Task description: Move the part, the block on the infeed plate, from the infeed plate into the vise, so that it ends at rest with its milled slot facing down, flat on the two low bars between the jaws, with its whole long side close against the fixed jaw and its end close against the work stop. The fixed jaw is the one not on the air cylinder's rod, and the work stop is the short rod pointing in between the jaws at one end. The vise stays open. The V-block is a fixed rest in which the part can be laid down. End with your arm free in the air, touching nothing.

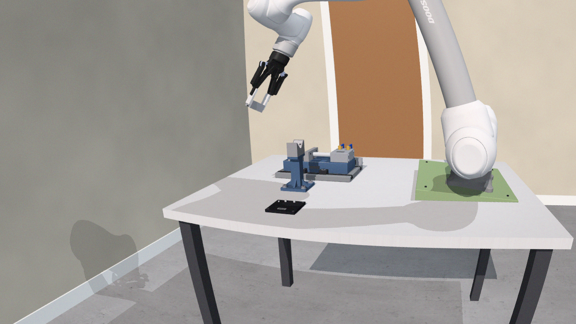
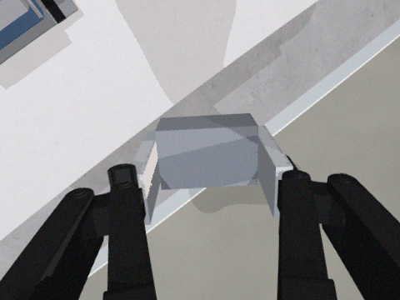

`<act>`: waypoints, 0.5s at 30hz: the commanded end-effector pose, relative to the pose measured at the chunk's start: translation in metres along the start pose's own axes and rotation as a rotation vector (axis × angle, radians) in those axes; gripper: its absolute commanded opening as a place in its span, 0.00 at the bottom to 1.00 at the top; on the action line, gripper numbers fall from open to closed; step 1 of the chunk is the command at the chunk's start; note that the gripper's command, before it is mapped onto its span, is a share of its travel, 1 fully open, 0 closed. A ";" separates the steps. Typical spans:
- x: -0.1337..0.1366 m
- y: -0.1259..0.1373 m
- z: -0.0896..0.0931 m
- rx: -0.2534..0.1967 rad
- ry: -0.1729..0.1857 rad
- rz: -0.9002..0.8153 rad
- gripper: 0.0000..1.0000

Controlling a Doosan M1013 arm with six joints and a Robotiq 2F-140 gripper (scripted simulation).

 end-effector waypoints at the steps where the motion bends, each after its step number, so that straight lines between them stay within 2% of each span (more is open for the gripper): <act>1: -0.019 -0.014 -0.002 0.069 -0.060 -0.091 0.00; 7: -0.045 -0.029 -0.007 0.154 -0.130 -0.193 0.00; 9: -0.045 -0.029 -0.007 0.154 -0.130 -0.193 0.00; 15: -0.068 -0.041 -0.014 0.228 -0.188 -0.272 0.00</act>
Point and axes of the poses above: the point where the finger pads meet when closed, its own z axis out along the fingers, its own x axis across the jaws, y = z × x, the point moved 7 cm from there along -z, back along the fingers, and after that the axes turned 8 degrees about -z, right-handed, at the moved point
